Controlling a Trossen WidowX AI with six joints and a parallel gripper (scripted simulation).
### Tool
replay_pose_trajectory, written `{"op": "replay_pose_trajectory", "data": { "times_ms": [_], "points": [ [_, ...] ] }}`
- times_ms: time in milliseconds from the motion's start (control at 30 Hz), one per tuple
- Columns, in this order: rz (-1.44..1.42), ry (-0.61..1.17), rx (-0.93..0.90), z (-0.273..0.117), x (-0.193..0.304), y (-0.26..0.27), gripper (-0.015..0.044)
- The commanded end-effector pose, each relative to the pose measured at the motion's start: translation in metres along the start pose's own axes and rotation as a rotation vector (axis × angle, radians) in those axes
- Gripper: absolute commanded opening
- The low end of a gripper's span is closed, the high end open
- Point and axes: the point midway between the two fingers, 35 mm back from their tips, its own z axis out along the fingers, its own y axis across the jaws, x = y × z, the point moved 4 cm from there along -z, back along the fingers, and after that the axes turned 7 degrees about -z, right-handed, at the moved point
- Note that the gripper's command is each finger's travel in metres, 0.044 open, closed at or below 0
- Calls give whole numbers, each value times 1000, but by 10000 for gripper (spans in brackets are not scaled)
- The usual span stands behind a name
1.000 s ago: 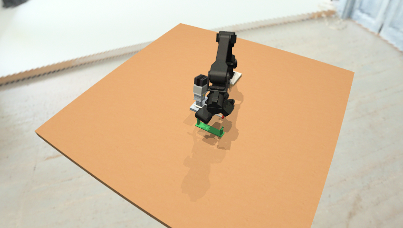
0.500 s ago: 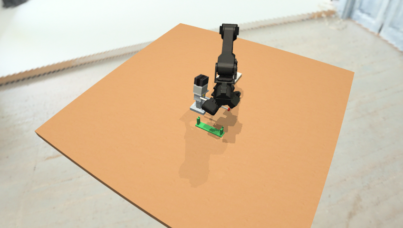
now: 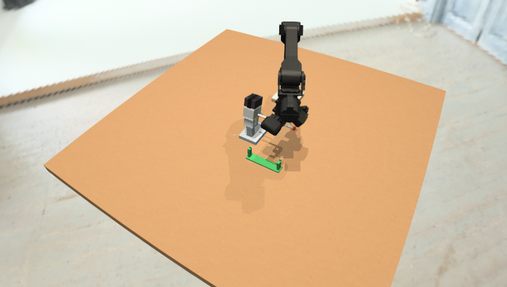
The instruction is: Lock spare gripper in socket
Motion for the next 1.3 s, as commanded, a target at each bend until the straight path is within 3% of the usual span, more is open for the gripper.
{"op": "replay_pose_trajectory", "data": {
  "times_ms": [0, 567, 1267],
  "points": [
    [4, -5, 3, 0, -1, 4, 0],
    [4, -9, 1, 53, -15, 4, 0],
    [4, -10, -1, 52, 1, 4, 0]
  ]
}}
